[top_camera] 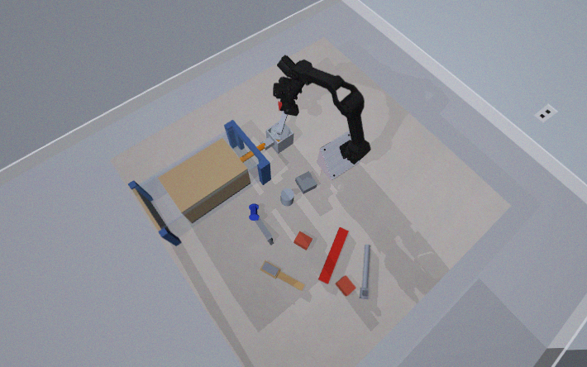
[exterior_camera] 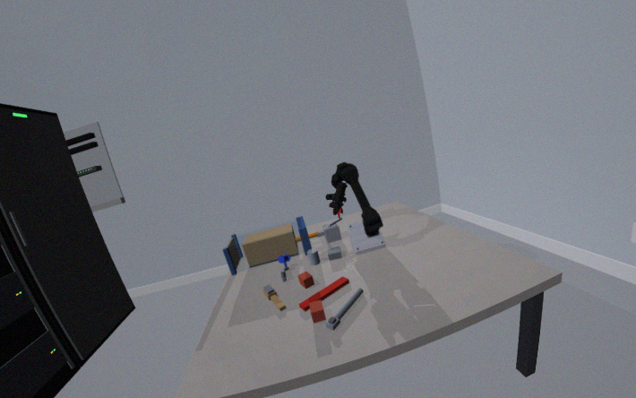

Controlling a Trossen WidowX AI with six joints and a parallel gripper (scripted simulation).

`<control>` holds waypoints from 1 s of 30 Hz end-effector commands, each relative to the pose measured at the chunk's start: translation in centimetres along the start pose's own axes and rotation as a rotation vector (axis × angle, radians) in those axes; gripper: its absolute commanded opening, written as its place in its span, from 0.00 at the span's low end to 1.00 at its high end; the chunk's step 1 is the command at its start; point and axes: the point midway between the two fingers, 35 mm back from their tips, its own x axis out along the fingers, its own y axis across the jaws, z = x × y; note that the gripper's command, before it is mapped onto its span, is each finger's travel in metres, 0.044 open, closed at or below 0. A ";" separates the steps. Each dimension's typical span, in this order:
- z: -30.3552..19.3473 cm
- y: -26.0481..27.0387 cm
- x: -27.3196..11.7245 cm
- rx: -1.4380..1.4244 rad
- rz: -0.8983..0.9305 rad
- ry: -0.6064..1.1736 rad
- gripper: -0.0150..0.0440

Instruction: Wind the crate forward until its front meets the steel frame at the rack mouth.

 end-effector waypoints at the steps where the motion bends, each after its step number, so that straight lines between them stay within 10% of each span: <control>1: 1.8 -0.4 0.8 -0.035 -0.012 -0.019 0.25; 30: 5.3 0.0 2.3 -0.037 -0.010 -0.021 0.25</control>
